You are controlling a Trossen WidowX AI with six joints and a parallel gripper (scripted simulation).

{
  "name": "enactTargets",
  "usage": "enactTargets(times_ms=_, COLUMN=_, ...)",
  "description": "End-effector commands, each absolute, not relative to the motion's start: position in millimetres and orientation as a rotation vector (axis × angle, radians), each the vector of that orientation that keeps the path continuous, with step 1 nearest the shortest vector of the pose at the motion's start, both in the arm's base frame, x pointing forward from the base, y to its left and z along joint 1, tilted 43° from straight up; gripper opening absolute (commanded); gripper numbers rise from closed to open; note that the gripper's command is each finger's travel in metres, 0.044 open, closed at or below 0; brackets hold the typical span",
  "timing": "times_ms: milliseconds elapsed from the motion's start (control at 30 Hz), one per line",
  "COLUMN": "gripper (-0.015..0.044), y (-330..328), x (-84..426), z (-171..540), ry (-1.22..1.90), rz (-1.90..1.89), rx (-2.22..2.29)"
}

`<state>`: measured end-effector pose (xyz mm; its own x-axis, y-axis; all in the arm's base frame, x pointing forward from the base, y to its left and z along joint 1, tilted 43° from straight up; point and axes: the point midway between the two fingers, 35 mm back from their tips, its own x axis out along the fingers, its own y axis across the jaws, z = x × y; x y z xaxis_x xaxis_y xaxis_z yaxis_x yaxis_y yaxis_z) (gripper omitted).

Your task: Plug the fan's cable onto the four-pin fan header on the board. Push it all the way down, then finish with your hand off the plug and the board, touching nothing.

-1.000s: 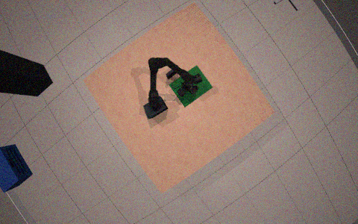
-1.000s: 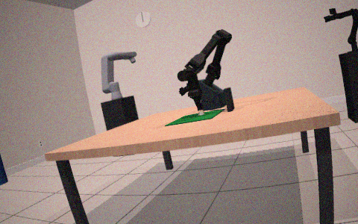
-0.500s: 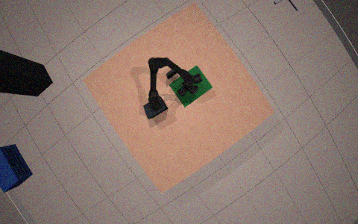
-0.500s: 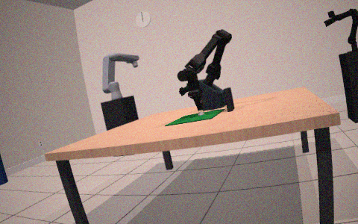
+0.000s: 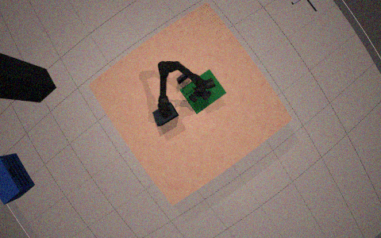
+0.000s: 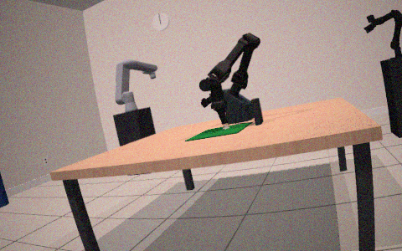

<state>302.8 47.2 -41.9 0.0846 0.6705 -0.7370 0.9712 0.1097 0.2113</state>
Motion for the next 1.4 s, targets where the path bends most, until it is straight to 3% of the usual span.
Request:
enactTargets(times_ms=0, gripper=0.0000, y=48.3, x=299.9, z=-43.6, ry=1.661, rz=-0.525, rx=1.638)
enactTargets(times_ms=1367, gripper=0.0000, y=50.3, x=300.3, z=-46.1, ry=1.662, rz=-0.524, rx=1.637)
